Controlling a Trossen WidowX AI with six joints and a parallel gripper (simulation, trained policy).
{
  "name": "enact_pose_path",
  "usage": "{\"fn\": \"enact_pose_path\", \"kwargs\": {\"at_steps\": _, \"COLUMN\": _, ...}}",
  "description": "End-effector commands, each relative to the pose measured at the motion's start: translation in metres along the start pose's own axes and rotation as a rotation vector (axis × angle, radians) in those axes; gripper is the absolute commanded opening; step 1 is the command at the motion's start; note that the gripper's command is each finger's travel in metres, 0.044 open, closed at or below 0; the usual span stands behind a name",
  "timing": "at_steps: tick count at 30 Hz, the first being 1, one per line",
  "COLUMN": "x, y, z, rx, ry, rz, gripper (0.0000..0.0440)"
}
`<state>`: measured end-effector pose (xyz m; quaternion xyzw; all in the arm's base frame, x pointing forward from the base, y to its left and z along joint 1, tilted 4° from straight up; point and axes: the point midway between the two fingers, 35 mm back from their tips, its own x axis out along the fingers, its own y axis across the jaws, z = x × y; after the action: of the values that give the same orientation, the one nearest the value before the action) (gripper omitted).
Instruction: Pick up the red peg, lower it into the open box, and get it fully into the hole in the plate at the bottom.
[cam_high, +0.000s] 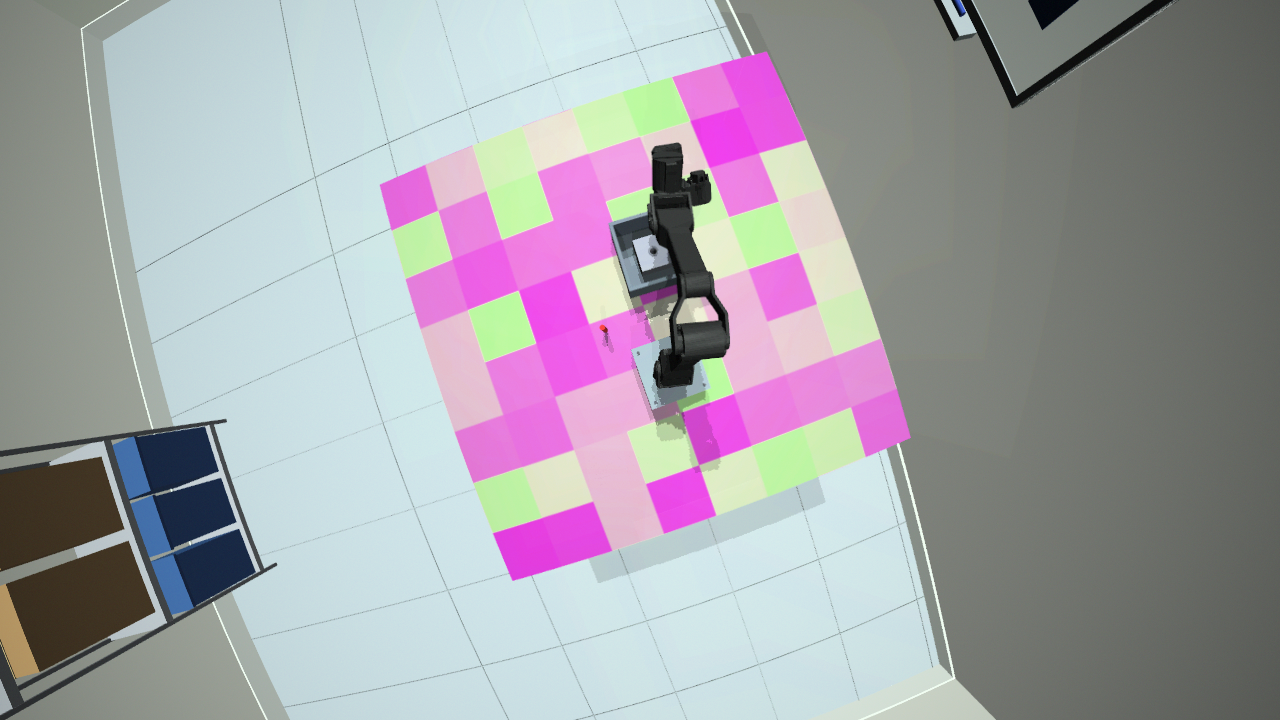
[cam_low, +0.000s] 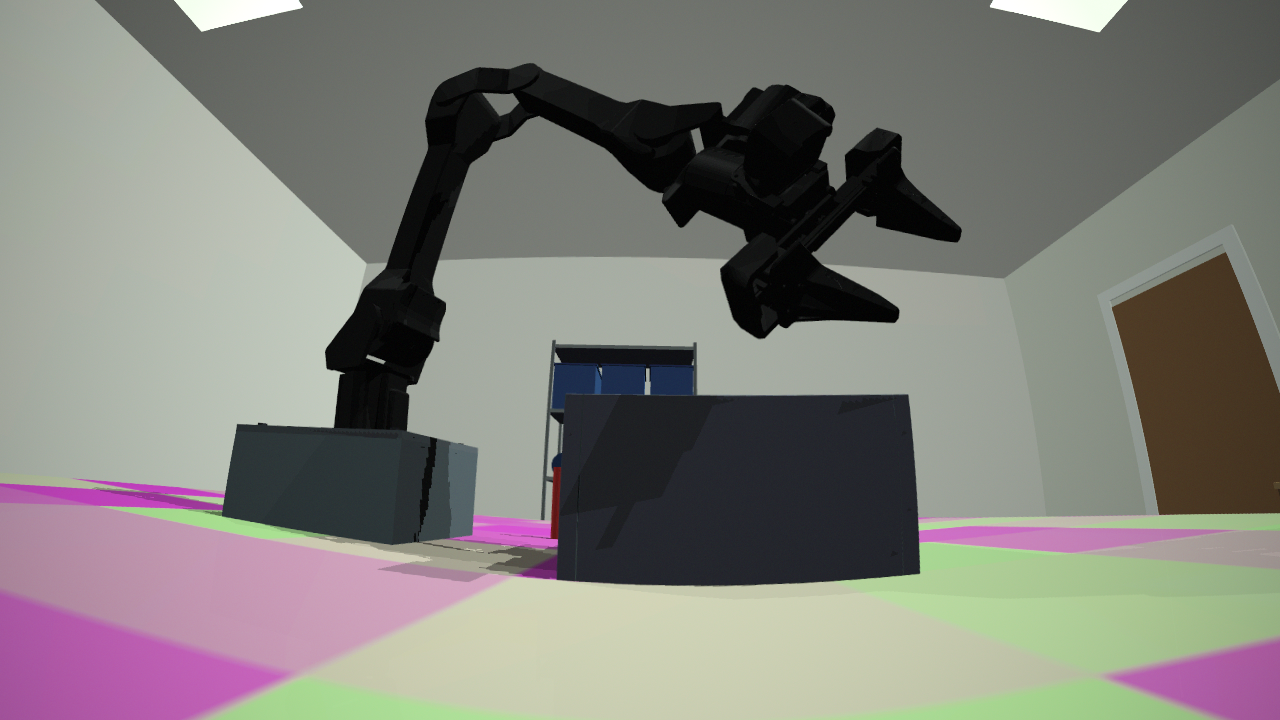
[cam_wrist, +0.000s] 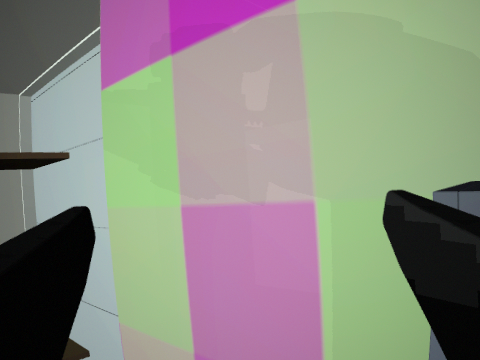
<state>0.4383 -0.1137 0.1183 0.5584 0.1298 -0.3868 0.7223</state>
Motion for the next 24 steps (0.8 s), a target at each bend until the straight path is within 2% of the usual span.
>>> {"fn": "enact_pose_path", "kwargs": {"at_steps": 1, "x": -0.002, "y": 0.0, "z": -0.002, "rx": -0.021, "ry": 0.009, "rz": -0.008, "gripper": 0.0414}}
{"fn": "enact_pose_path", "kwargs": {"at_steps": 3, "x": -0.009, "y": 0.003, "z": -0.008, "rx": -0.07, "ry": 0.032, "rz": -0.019, "gripper": 0.0438}}
{"fn": "enact_pose_path", "kwargs": {"at_steps": 12, "x": -0.066, "y": 0.015, "z": -0.066, "rx": -0.331, "ry": 0.186, "rz": -0.068, "gripper": 0.044}}
{"fn": "enact_pose_path", "kwargs": {"at_steps": 24, "x": -0.15, "y": -0.039, "z": -0.137, "rx": -0.599, "ry": 0.421, "rz": -0.266, "gripper": 0.044}}
